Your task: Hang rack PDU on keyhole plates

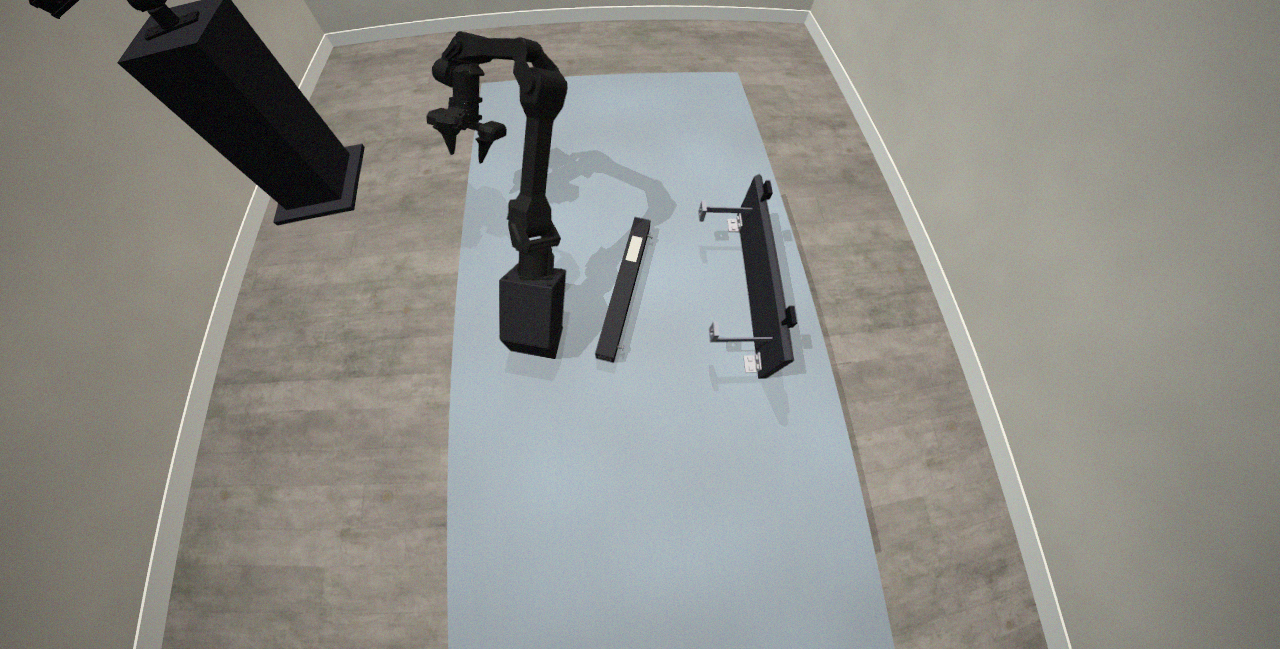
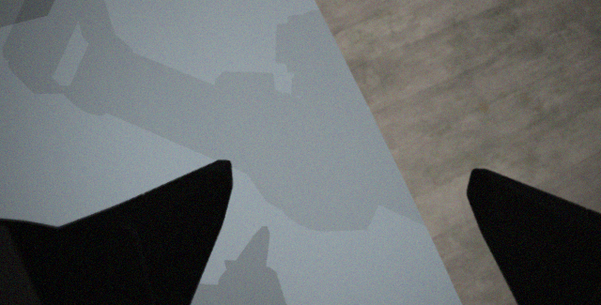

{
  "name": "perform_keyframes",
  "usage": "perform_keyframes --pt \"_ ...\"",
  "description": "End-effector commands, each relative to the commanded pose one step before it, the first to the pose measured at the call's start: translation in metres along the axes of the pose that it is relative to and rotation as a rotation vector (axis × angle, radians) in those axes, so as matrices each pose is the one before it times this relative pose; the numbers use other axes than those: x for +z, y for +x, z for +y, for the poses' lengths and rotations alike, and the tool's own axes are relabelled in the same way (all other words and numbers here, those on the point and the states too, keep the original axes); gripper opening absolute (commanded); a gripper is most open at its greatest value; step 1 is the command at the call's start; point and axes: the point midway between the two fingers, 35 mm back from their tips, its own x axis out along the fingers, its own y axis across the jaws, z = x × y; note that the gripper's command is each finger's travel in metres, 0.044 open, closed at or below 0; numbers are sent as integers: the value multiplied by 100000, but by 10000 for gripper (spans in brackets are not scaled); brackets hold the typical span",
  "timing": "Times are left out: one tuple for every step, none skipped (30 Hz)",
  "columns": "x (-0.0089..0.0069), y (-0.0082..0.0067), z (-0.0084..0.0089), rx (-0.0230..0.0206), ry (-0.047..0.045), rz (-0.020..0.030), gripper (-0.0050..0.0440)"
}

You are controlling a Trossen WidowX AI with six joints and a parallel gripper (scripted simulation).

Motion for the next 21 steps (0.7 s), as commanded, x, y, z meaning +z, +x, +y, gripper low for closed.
perform_keyframes --pt "-89 -703 -3 -2303 320 922 400" --pt "0 0 0 0 0 0 400" --pt "0 0 0 0 0 0 400" --pt "0 0 0 0 0 0 400" --pt "0 0 0 0 0 0 400" --pt "0 0 0 0 0 0 400" --pt "0 0 0 0 0 0 400" --pt "0 0 0 0 0 0 400" --pt "0 0 0 0 0 0 400" --pt "0 0 0 0 0 0 400" --pt "0 0 0 0 0 0 400" --pt "0 0 0 0 0 0 400" --pt "0 0 0 0 0 0 400" --pt "0 0 0 0 0 0 400" --pt "0 0 0 0 0 0 400" --pt "0 0 0 0 0 0 400" --pt "0 0 0 0 0 0 400" --pt "30 -355 -143 -760 222 300 424" --pt "140 -338 9 -126 62 231 440" --pt "233 -558 28 -265 67 203 440" --pt "326 -722 46 -412 87 84 440"
